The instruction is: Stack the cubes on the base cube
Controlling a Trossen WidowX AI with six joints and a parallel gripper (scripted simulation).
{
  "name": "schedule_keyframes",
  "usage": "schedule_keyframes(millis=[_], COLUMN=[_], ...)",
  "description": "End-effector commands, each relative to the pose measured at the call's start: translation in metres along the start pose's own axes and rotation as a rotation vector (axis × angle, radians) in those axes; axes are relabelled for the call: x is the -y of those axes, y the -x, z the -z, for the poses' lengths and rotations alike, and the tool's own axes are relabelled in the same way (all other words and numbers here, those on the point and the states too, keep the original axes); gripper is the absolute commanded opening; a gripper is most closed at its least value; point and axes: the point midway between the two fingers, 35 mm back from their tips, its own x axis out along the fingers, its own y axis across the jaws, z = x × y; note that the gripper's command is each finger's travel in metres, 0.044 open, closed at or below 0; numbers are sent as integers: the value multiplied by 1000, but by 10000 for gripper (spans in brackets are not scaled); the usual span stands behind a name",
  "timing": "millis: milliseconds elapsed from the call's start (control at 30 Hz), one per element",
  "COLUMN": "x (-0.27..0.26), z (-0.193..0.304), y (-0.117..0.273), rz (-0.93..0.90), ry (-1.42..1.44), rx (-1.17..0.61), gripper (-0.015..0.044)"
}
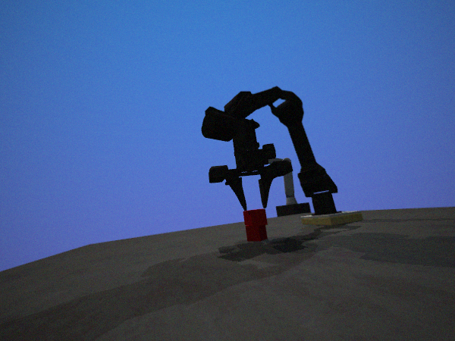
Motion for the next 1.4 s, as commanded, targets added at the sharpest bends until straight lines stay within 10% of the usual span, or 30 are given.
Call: schedule_keyframes(millis=[0, 1267, 1367], x=[0, 0, 0], z=[0, 0, 0], y=[8, 55, 58], rz=[4, 4, 4], ry=[-1, -1, 2], rx=[2, 2, 2], gripper=[205, 205, 284])
